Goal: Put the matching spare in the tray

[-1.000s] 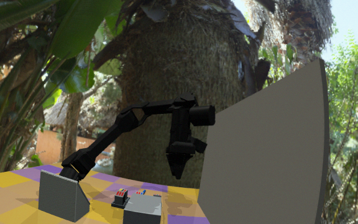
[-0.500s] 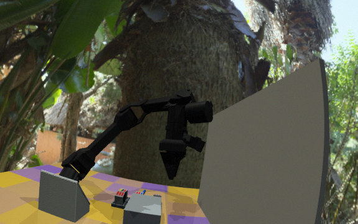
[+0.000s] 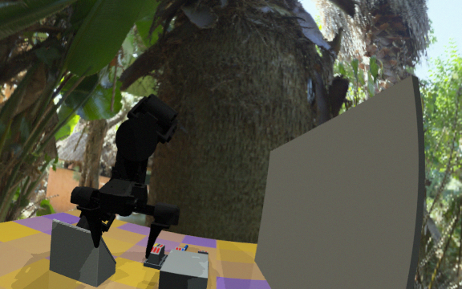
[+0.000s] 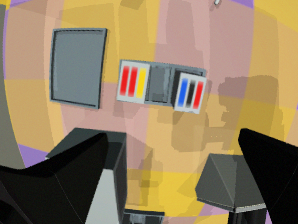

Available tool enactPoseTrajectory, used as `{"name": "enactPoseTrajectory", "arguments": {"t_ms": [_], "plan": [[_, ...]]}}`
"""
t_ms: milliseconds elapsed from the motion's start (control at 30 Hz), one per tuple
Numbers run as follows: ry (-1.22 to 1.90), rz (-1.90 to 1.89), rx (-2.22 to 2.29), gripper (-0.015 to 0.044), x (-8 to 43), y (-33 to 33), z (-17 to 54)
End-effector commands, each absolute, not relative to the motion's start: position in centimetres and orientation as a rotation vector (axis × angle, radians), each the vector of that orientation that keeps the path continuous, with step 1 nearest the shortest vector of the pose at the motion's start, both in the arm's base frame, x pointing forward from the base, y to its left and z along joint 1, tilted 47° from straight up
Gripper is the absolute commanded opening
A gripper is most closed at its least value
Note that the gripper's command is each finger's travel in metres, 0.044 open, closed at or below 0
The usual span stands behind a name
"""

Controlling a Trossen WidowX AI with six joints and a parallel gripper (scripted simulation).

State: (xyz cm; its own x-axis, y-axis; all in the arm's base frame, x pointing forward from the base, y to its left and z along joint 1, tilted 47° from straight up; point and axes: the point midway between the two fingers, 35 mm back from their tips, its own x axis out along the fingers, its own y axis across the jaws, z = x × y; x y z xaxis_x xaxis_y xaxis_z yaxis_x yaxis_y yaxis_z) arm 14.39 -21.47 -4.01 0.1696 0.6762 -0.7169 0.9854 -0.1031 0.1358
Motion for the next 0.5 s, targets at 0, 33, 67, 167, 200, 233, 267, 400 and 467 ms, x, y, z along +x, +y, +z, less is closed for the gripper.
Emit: {"name": "enactPoseTrajectory", "arguments": {"t_ms": [0,33,67,167,200,233,267,400,467], "plan": [[1.577,-0.804,1.992,0.044,12.1,-20.2,-5.3],[1.577,-0.804,1.992,0.044,12.1,-20.2,-5.3],[1.577,-0.804,1.992,0.044,12.1,-20.2,-5.3],[1.577,-0.804,1.992,0.044,12.1,-20.2,-5.3],[1.577,-0.804,1.992,0.044,12.1,-20.2,-5.3],[1.577,-0.804,1.992,0.0414,12.1,-20.0,-5.5],[1.577,-0.804,1.992,0.0387,12.2,-19.8,-5.9],[1.577,-0.803,1.993,0.03,12.5,-17.8,-8.2],[1.577,-0.803,1.993,0.03,12.5,-17.6,-8.4]]}}
